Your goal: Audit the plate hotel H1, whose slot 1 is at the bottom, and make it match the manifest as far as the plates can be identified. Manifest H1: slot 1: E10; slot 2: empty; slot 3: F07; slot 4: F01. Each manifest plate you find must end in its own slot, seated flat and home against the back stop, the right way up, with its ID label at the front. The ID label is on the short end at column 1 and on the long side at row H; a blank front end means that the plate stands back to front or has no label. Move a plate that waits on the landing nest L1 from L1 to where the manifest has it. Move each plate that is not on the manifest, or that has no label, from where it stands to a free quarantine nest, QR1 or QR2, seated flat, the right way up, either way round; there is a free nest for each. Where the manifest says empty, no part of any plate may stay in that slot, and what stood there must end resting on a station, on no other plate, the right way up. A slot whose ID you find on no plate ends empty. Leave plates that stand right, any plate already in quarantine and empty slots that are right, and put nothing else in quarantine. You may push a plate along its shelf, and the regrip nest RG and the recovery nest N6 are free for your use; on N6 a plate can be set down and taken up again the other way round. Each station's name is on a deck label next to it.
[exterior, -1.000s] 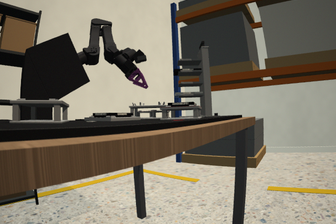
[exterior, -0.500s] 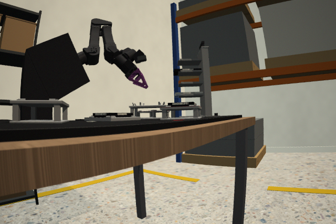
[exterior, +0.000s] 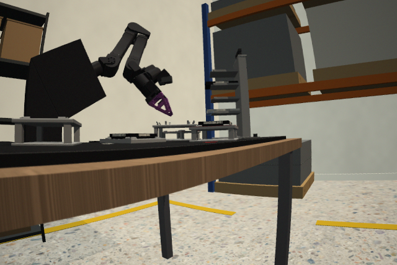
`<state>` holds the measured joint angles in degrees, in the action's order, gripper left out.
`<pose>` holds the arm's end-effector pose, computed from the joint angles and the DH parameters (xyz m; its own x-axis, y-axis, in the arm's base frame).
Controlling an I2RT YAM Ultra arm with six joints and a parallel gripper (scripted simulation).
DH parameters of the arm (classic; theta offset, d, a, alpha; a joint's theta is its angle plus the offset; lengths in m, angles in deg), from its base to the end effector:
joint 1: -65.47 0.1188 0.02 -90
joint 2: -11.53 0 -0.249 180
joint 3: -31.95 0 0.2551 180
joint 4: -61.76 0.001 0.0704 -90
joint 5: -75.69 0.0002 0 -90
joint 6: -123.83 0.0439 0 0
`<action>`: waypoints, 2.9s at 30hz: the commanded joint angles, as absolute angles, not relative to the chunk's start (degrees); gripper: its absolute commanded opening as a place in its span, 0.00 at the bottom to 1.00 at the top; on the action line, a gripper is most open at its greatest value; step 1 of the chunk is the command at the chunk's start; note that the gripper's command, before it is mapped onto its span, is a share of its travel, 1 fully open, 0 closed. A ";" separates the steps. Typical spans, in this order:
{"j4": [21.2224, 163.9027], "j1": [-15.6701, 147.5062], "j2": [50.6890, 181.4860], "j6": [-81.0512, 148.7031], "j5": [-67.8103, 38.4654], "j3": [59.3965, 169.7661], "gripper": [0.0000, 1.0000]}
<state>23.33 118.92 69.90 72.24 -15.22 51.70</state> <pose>0.1195 0.1641 0.1710 -0.5065 0.3599 -0.7835 -0.6356 0.4582 0.6213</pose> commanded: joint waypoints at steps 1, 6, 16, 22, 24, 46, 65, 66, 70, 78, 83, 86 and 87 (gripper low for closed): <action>14.89 120.16 74.94 72.17 -12.05 52.02 1.00; 13.20 120.65 76.78 72.15 -11.56 52.17 1.00; 13.82 119.99 76.95 72.18 -12.22 52.97 1.00; 15.07 118.71 77.31 72.25 -13.49 54.59 1.00; 15.49 118.30 77.44 72.28 -13.90 55.14 1.00; 19.09 114.82 79.06 72.47 -17.36 60.39 1.00; 21.87 112.35 80.79 72.60 -19.81 64.95 1.00; 22.04 112.21 80.91 72.61 -19.95 65.23 1.00; 22.70 111.66 81.39 72.64 -20.50 66.39 1.00; 24.02 110.61 82.39 72.70 -21.54 68.72 1.00; 24.51 110.23 82.77 72.72 -21.91 69.60 1.00; 24.99 109.87 83.16 72.74 -22.27 70.49 1.00; 25.16 109.75 83.30 72.74 -22.39 70.78 1.00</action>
<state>24.47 110.66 83.39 72.70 -22.36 69.87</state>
